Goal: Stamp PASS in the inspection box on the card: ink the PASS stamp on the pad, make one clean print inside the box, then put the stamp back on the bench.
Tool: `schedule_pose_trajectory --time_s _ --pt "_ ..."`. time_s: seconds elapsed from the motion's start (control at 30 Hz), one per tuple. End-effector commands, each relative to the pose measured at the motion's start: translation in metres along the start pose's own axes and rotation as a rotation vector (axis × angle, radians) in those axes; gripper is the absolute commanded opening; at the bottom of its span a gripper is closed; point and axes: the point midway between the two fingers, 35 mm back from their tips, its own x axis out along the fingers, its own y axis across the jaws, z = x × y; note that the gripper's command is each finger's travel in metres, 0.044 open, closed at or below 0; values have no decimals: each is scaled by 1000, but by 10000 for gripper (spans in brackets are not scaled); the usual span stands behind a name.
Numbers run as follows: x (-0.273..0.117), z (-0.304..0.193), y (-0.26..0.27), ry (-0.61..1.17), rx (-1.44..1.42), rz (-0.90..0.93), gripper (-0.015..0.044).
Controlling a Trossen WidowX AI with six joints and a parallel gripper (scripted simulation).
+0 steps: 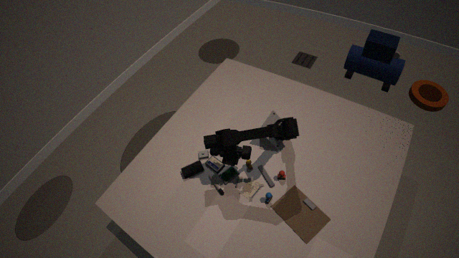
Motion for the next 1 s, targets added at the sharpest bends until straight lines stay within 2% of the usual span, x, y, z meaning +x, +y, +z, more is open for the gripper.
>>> schedule_pose_trajectory --time_s 0.0,0.27,0.97 --pt "1 18 -8 -4 1 3 0" --pt "5 44 -21 -7 -1 5 0" --pt "16 45 -22 -7 -2 5 0"
